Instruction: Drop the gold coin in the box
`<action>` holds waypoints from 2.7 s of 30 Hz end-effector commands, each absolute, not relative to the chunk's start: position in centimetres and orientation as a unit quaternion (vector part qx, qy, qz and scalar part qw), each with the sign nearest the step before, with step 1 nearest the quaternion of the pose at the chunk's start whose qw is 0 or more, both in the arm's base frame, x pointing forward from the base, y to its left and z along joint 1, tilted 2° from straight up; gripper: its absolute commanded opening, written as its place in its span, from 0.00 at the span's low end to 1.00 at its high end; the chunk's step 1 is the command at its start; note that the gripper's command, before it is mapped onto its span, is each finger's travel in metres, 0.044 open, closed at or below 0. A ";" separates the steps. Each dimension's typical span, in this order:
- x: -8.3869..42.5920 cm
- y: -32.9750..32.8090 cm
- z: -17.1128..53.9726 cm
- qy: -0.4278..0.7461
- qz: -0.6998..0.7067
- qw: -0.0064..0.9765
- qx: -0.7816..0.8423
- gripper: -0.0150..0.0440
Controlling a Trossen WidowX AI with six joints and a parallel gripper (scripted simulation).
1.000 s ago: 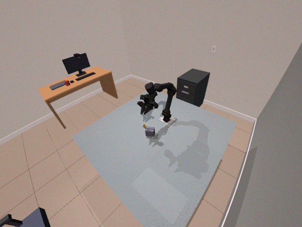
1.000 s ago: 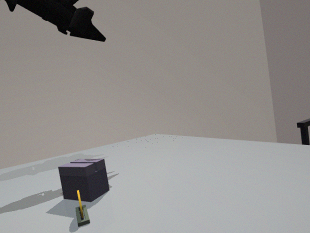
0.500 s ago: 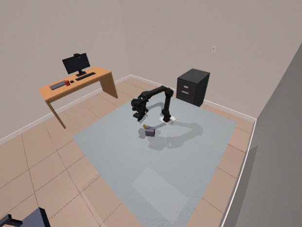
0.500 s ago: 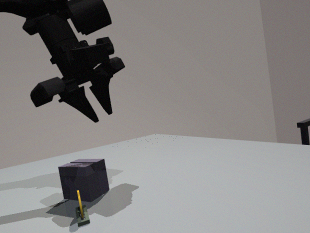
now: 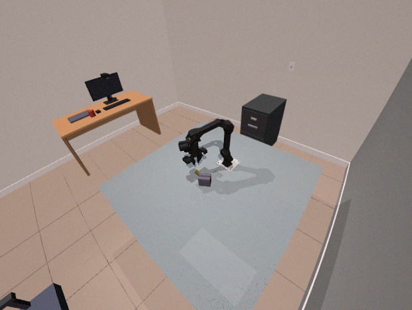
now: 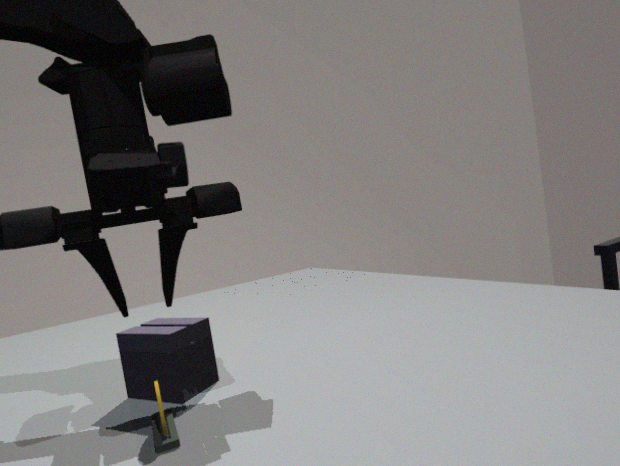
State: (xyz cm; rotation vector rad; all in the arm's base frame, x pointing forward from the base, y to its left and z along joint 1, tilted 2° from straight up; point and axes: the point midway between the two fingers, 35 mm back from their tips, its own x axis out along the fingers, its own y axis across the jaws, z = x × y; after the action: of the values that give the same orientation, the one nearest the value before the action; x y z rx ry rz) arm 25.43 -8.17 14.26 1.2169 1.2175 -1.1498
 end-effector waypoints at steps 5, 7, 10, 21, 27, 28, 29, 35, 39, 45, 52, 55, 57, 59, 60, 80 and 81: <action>25.1 -8.0 10.9 0.508 -0.484 0.503 0.504 0.53; 25.1 -7.9 10.5 0.508 -0.484 0.503 0.504 0.53; 25.1 -7.8 9.4 0.508 -0.484 0.503 0.504 0.53; 25.3 -7.8 8.2 0.508 -0.484 0.503 0.504 0.53; 25.3 -7.8 7.3 0.508 -0.484 0.503 0.504 0.53; 25.3 -7.8 7.1 0.508 -0.484 0.503 0.504 0.53; 25.3 -7.8 6.9 0.508 -0.484 0.503 0.504 0.53; 25.3 -7.7 6.0 0.508 -0.484 0.503 0.504 0.53; 25.3 -7.7 5.3 0.508 -0.484 0.503 0.504 0.53; 25.3 -7.6 4.4 0.508 -0.484 0.503 0.504 0.53; 25.2 -7.6 4.0 0.508 -0.484 0.503 0.504 0.39; 25.2 -7.6 4.0 0.508 -0.484 0.503 0.504 0.29; 25.2 -7.6 4.0 0.508 -0.484 0.503 0.504 0.27; 25.2 -7.6 4.0 0.508 -0.484 0.503 0.504 0.25; 25.2 -7.6 4.0 0.508 -0.484 0.503 0.504 0.25; 25.7 -7.8 7.3 0.508 -0.484 0.503 0.504 0.25; 25.7 -7.8 7.6 0.508 -0.484 0.503 0.504 0.25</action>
State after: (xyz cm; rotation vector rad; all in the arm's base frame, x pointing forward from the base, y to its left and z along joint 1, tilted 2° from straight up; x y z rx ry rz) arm 25.37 -7.64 6.61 1.2155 1.2406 -1.1703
